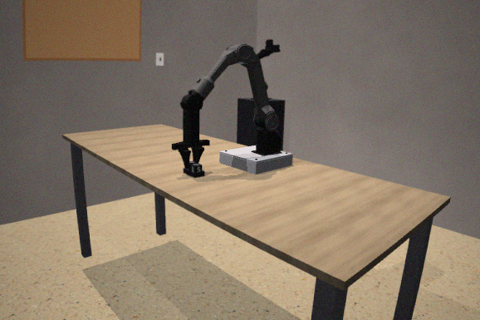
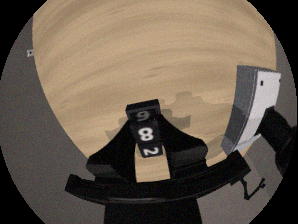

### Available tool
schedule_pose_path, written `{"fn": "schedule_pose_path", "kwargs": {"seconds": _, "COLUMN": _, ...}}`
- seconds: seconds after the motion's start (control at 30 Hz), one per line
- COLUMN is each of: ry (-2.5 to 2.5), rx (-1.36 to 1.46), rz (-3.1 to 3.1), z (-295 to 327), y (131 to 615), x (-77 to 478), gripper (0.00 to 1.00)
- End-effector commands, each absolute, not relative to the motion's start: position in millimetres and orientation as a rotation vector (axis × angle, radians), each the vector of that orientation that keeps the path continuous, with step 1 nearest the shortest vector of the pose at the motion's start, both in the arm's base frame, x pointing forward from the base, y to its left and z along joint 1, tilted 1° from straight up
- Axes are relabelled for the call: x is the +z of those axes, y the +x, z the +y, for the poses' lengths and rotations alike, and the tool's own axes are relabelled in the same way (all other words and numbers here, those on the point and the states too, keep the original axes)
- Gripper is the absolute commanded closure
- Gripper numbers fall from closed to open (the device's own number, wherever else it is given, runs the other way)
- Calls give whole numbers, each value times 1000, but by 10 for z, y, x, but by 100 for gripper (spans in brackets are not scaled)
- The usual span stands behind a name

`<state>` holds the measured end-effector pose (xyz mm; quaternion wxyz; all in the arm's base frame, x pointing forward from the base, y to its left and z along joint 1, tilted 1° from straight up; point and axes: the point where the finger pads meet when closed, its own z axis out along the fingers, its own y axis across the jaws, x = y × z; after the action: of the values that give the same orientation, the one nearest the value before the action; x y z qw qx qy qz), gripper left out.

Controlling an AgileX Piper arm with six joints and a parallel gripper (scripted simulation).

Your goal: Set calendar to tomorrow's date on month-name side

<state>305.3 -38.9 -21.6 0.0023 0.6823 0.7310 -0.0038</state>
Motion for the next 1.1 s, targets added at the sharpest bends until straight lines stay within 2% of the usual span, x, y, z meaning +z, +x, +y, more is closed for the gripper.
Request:
{"fn": "schedule_pose_path", "kwargs": {"seconds": 0.0, "ry": 2144, "rx": -15, "rz": 2293, "z": -392, "y": 3042, "x": -223, "gripper": 65}}
{"fn": "schedule_pose_path", "kwargs": {"seconds": 0.5, "ry": 2144, "rx": -15, "rz": 2293, "z": -392, "y": 3042, "x": -223, "gripper": 65}}
{"fn": "schedule_pose_path", "kwargs": {"seconds": 0.53, "ry": 2144, "rx": -15, "rz": 2293, "z": -392, "y": 3042, "x": -223, "gripper": 59}}
{"fn": "schedule_pose_path", "kwargs": {"seconds": 0.6, "ry": 2144, "rx": -15, "rz": 2293, "z": -392, "y": 3042, "x": -223, "gripper": 59}}
{"fn": "schedule_pose_path", "kwargs": {"seconds": 0.63, "ry": 2144, "rx": -15, "rz": 2293, "z": -392, "y": 3042, "x": -223, "gripper": 54}}
{"fn": "schedule_pose_path", "kwargs": {"seconds": 0.77, "ry": 2144, "rx": -15, "rz": 2293, "z": -392, "y": 3042, "x": -223, "gripper": 54}}
{"fn": "schedule_pose_path", "kwargs": {"seconds": 0.8, "ry": 2144, "rx": -15, "rz": 2293, "z": -392, "y": 3042, "x": -223, "gripper": 49}}
{"fn": "schedule_pose_path", "kwargs": {"seconds": 0.87, "ry": 2144, "rx": -15, "rz": 2293, "z": -392, "y": 3042, "x": -223, "gripper": 49}}
{"fn": "schedule_pose_path", "kwargs": {"seconds": 0.9, "ry": 2144, "rx": -15, "rz": 2293, "z": -392, "y": 3042, "x": -223, "gripper": 44}}
{"fn": "schedule_pose_path", "kwargs": {"seconds": 0.97, "ry": 2144, "rx": -15, "rz": 2293, "z": -392, "y": 3042, "x": -223, "gripper": 44}}
{"fn": "schedule_pose_path", "kwargs": {"seconds": 1.0, "ry": 2144, "rx": -15, "rz": 2293, "z": -392, "y": 3042, "x": -223, "gripper": 39}}
{"fn": "schedule_pose_path", "kwargs": {"seconds": 1.07, "ry": 2144, "rx": -15, "rz": 2293, "z": -392, "y": 3042, "x": -223, "gripper": 39}}
